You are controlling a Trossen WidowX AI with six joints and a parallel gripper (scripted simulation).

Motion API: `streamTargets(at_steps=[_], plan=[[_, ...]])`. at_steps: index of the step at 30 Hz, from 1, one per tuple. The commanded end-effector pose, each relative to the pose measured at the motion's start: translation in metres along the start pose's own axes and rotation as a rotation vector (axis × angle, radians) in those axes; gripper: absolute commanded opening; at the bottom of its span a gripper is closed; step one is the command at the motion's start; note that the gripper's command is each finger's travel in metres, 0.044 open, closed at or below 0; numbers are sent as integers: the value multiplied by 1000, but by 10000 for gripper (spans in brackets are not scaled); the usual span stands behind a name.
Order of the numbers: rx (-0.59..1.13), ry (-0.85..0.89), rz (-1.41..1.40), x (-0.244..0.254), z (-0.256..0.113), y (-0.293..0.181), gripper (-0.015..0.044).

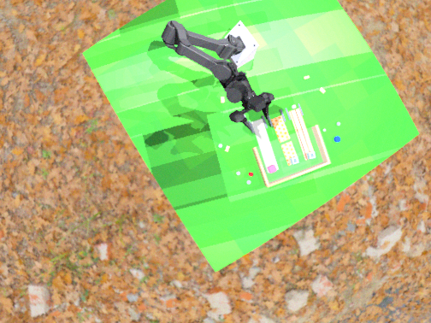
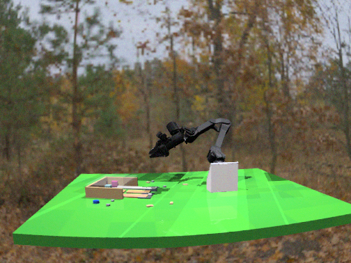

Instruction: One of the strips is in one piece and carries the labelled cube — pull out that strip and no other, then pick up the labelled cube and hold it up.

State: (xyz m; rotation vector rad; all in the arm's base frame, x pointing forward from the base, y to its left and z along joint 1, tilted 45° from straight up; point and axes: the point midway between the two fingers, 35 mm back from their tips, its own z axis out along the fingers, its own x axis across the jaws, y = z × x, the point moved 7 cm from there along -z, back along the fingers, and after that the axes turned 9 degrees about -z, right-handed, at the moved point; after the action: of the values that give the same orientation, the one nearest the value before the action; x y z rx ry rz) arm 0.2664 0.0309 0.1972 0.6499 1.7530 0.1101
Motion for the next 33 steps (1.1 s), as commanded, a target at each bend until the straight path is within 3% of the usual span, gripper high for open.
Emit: streamTargets(at_steps=[1, 8, 23, 33], plan=[[56, 42, 82, 36, -2, 22, 400], [119, 12, 170, 104, -27, 53, 400], [119, 10, 172, 105, -28, 54, 400], [345, 122, 209, 128, 27, 94, 137]])
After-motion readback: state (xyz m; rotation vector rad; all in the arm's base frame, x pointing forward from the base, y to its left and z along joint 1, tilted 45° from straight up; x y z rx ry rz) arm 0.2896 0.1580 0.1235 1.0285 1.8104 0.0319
